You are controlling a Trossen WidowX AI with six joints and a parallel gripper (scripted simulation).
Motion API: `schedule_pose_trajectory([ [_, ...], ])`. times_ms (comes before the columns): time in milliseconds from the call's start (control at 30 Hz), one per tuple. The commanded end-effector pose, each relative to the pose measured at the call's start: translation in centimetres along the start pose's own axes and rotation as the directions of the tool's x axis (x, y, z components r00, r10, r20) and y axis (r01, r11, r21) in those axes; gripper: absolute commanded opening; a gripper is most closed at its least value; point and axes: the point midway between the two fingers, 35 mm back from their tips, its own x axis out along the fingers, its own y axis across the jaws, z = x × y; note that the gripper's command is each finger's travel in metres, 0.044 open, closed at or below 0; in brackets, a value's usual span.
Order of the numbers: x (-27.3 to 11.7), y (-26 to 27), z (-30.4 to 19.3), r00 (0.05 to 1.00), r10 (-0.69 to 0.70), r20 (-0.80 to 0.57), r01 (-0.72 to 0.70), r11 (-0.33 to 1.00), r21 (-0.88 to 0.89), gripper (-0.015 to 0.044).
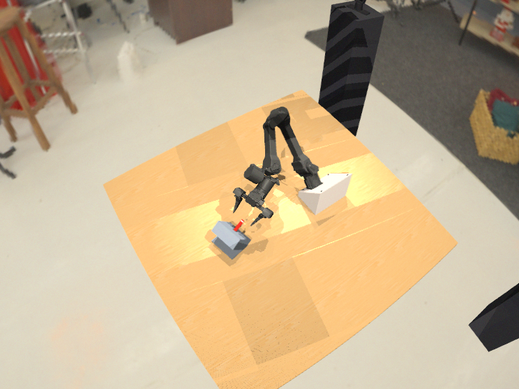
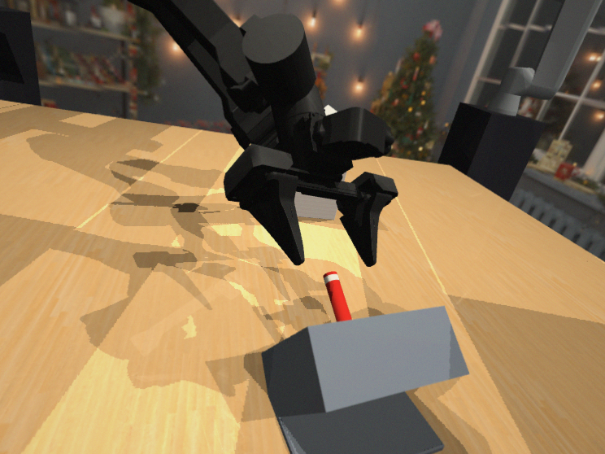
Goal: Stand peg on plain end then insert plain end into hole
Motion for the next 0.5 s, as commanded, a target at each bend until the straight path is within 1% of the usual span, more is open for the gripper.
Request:
schedule_pose_trajectory([
  [0,-0.6,-0.1,0.0,1.000,-0.003,-0.002,0.003,1.000,0.003,0.0440],
  [467,-2.0,0.0,0.1,1.000,-0.001,-0.001,0.001,1.000,0.002,0.0440],
])
